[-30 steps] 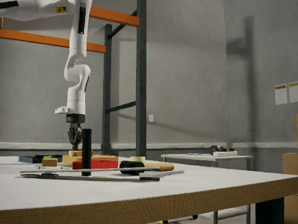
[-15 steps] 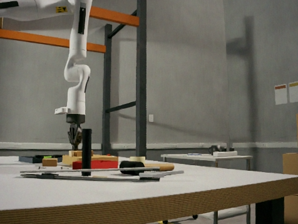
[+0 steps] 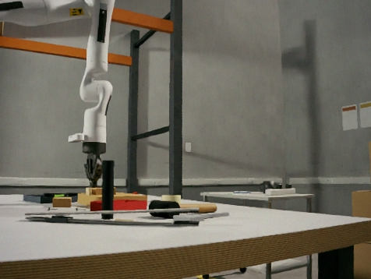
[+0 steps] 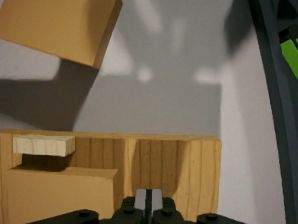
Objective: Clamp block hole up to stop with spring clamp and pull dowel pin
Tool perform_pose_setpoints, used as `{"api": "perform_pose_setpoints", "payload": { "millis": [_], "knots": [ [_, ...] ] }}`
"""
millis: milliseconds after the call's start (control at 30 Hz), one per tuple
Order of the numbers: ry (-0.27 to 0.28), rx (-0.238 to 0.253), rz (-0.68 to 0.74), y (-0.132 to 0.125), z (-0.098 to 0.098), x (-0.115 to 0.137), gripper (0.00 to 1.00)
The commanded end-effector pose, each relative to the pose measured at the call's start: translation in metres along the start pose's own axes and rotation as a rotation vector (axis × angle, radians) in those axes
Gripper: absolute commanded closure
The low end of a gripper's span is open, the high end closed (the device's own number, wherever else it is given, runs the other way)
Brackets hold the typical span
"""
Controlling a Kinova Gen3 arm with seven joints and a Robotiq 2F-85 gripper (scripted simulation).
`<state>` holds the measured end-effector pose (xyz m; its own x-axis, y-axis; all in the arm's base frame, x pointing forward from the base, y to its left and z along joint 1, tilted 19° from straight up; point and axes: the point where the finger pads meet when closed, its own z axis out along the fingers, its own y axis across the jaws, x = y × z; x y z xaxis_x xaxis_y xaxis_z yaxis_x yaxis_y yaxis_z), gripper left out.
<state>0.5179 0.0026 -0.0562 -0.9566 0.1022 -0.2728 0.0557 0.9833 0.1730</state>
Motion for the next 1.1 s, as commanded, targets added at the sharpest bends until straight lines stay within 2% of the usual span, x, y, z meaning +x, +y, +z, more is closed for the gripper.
{"api": "perform_pose_setpoints", "payload": {
  "millis": [0, 1067],
  "knots": [
    [-0.002, 0.000, 0.000, -0.0003, -0.0006, -0.0007, 0.90],
    [-0.002, 0.000, 0.000, -0.0081, -0.0006, -0.0007, 0.90]
  ]
}}
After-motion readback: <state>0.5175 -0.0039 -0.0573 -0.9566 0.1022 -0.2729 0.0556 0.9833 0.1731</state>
